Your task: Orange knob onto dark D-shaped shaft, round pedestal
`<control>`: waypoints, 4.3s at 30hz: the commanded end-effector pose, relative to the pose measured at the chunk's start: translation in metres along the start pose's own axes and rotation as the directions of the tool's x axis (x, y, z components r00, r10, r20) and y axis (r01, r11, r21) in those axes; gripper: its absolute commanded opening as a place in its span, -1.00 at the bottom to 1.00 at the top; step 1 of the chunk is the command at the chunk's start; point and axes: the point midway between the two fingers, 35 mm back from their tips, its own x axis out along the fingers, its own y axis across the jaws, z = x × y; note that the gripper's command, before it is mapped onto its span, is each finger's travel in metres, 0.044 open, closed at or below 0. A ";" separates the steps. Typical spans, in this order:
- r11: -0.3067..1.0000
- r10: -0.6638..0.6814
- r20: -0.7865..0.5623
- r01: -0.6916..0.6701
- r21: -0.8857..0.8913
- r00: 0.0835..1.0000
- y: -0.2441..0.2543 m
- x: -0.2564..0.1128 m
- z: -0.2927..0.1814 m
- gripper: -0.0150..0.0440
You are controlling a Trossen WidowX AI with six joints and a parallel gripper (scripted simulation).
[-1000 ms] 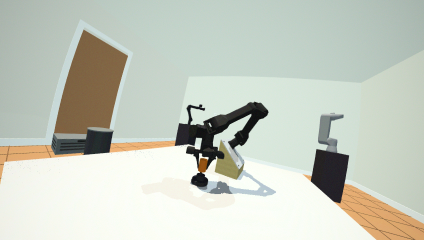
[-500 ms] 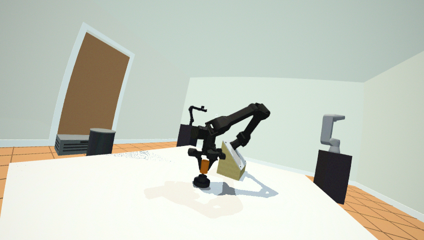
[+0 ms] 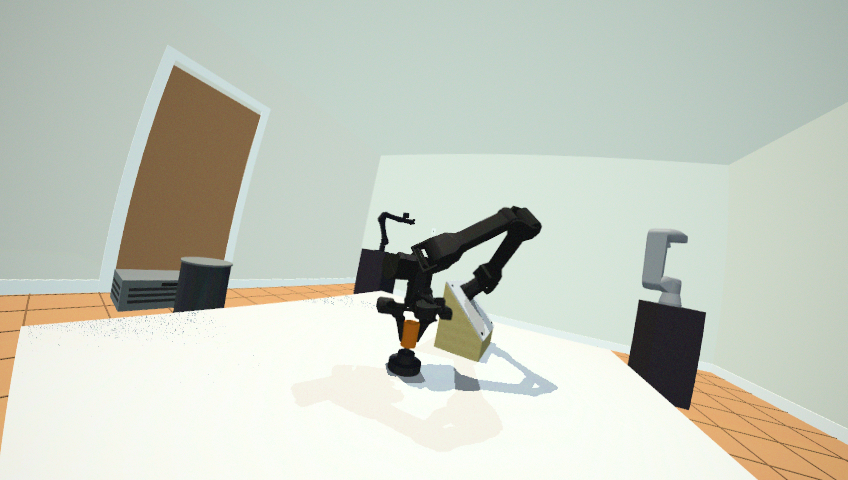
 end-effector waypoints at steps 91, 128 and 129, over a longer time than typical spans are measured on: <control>0.912 0.001 0.003 0.000 -0.411 1.000 0.000 0.001 0.001 -0.49; 0.806 0.001 0.003 0.001 -0.591 1.000 0.000 0.000 0.000 -0.49; 0.806 0.001 0.003 0.001 -0.591 1.000 0.000 0.000 0.000 -0.49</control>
